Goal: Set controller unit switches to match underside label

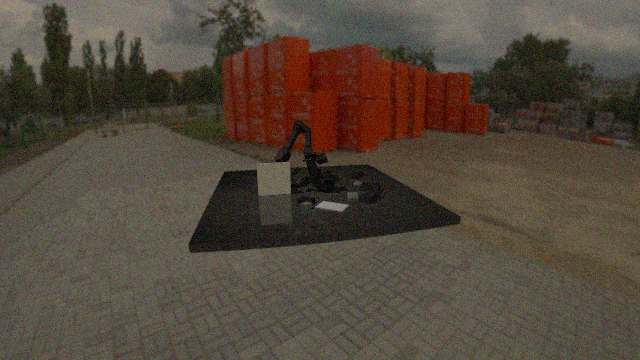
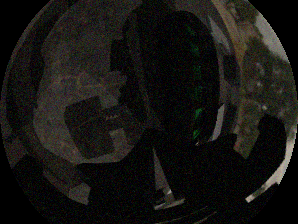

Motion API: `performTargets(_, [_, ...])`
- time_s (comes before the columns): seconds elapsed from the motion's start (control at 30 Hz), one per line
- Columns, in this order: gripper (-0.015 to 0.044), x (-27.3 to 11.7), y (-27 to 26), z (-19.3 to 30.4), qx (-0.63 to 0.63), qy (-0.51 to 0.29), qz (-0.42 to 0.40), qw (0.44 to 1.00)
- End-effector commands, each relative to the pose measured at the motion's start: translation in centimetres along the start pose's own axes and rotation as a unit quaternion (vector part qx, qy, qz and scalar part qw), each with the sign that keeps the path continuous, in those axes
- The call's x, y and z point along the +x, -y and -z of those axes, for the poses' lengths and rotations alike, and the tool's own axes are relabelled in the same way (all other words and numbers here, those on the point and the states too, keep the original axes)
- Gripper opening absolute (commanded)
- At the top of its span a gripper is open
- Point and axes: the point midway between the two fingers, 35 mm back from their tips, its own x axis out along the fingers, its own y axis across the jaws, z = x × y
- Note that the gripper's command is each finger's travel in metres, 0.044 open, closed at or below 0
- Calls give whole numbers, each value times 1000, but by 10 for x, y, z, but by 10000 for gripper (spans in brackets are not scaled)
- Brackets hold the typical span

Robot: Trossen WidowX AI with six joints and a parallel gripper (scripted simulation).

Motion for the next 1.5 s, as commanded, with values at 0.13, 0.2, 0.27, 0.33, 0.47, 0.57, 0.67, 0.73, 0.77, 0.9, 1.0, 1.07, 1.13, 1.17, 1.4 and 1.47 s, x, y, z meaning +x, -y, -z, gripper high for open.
performTargets(0.13, [0, 2, -2, 0, 4, 2, -3, 1000])
performTargets(0.2, [0, 2, -2, 0, 4, 2, -3, 1000])
performTargets(0.27, [0, 2, -1, 0, 4, 2, -3, 1000])
performTargets(0.33, [0, 3, 0, 0, 4, 2, -3, 1000])
performTargets(0.47, [0, 3, 1, 0, 4, 2, -3, 1000])
performTargets(0.57, [0, 3, 2, 0, 4, 2, -3, 1000])
performTargets(0.67, [0, 4, 4, 0, 4, 2, -3, 1000])
performTargets(0.73, [0, 4, 4, 0, 4, 2, -3, 1000])
performTargets(0.77, [0, 4, 5, 0, 4, 2, -3, 1000])
performTargets(0.9, [0, 5, 6, 0, 4, 2, -3, 1000])
performTargets(1.0, [0, 5, 7, 0, 4, 2, -3, 1000])
performTargets(1.07, [0, 5, 8, 0, 4, 2, -3, 1000])
performTargets(1.13, [0, 5, 9, 0, 4, 2, -3, 1000])
performTargets(1.17, [0, 6, 9, 0, 4, 2, -3, 1000])
performTargets(1.4, [0, 7, 13, 1, 3, 2, -3, 1000])
performTargets(1.47, [0, 7, 15, 1, 3, 2, -2, 1000])
